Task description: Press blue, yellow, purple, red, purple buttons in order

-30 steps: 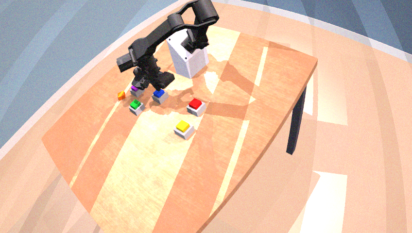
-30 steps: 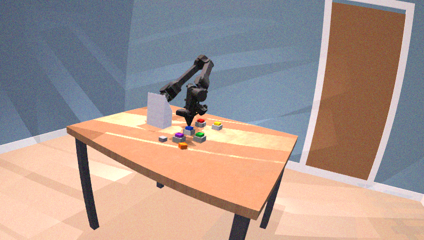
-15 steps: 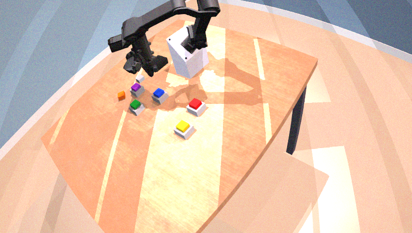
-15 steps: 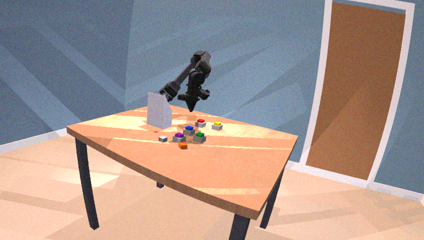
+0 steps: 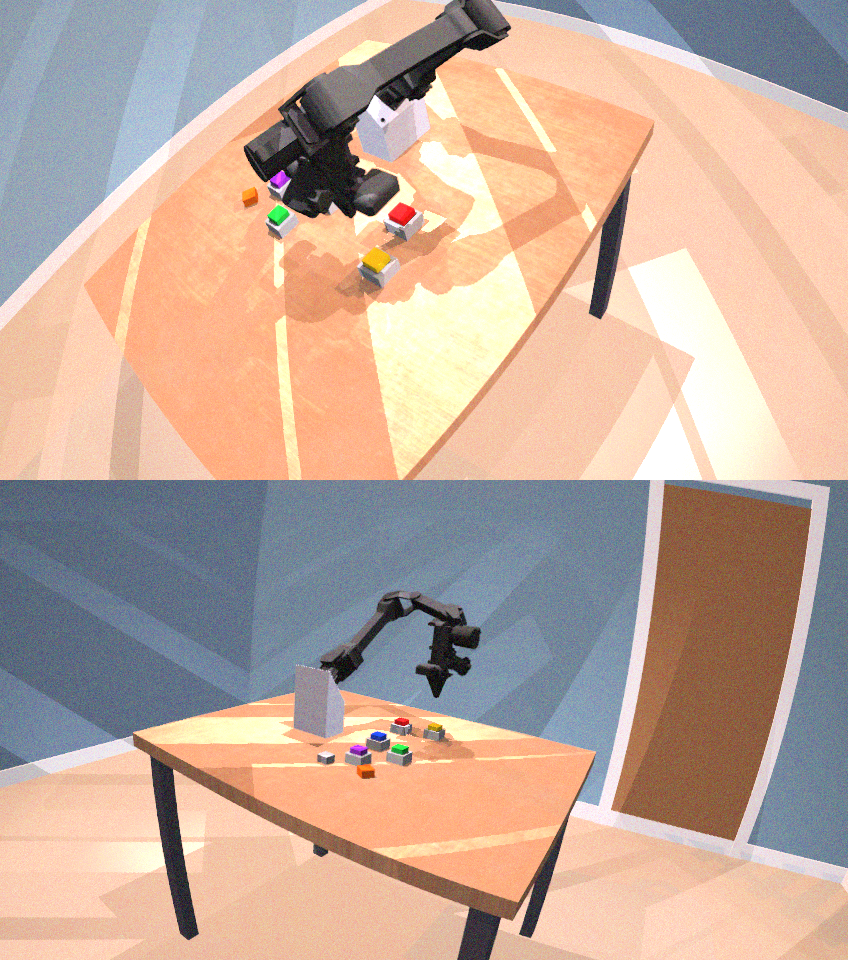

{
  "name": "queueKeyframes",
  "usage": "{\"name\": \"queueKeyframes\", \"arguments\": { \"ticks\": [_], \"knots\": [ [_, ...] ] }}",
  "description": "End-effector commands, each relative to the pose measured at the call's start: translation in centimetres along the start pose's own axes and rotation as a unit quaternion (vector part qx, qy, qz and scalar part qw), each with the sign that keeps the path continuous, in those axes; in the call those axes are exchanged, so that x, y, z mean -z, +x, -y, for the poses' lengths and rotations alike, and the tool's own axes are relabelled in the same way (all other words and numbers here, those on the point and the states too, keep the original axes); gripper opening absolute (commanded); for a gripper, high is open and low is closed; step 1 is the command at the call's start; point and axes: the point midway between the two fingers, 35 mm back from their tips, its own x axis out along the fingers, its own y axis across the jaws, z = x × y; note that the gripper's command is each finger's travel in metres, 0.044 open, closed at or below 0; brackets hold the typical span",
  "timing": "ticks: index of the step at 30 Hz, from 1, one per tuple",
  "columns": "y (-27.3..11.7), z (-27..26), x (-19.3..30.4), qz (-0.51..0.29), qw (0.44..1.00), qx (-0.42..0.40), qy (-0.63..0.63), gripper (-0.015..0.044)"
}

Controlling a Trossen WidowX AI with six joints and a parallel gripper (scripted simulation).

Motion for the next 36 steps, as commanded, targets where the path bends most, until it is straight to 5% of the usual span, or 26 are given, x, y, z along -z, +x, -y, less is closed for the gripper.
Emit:
{"name": "queueKeyframes", "arguments": {
  "ticks": [1, 9, 36],
  "knots": [
    [-0.1, -2.1, 0.1, 0.000, 1.000, -0.007, 0.008, 0.0020],
    [5.8, -2.2, 0.1, 0.000, 1.000, -0.008, 0.007, 0.0020],
    [9.2, -2.3, 0.1, 0.000, 1.000, -0.009, 0.007, 0.0020]
  ]
}}
